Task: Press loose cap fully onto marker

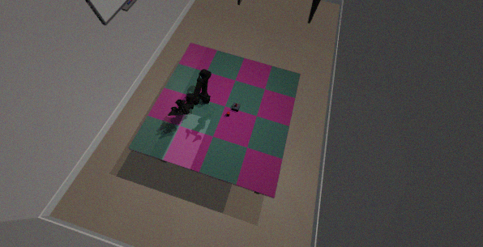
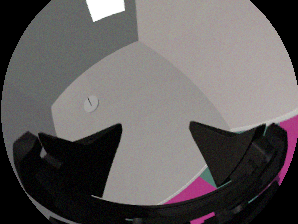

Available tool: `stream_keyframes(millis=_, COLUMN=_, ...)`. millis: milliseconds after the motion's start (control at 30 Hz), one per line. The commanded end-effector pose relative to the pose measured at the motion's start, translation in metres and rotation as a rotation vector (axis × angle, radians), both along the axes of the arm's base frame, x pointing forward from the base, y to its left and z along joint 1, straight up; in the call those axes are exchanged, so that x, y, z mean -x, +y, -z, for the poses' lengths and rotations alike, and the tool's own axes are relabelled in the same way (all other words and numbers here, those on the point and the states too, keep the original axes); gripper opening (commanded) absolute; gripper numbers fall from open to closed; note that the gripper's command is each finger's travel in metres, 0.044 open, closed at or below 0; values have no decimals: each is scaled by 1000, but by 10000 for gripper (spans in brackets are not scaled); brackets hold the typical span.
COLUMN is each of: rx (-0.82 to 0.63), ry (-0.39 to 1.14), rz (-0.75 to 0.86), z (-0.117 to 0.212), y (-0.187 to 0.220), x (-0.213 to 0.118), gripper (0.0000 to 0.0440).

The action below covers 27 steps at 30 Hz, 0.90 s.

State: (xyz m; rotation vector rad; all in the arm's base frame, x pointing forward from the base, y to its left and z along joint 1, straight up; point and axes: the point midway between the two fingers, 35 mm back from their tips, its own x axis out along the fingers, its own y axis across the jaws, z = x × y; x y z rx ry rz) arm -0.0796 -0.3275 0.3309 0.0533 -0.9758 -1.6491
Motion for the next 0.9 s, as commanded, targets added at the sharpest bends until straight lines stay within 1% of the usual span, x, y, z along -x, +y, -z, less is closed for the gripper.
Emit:
stream_keyframes(millis=0, rx=-6, ry=-4, rz=-7, z=1, y=-2, x=-2, gripper=374)
stream_keyframes(millis=167, rx=-42, ry=-28, rz=-52, z=5, y=-10, x=-12, gripper=250)
stream_keyframes(millis=200, rx=-50, ry=-32, rz=-60, z=6, y=-12, x=-14, gripper=229)
stream_keyframes(millis=233, rx=-59, ry=-36, rz=-69, z=7, y=-14, x=-16, gripper=218)
stream_keyframes(millis=867, rx=-223, ry=-86, rz=-189, z=17, y=-41, x=-52, gripper=265)
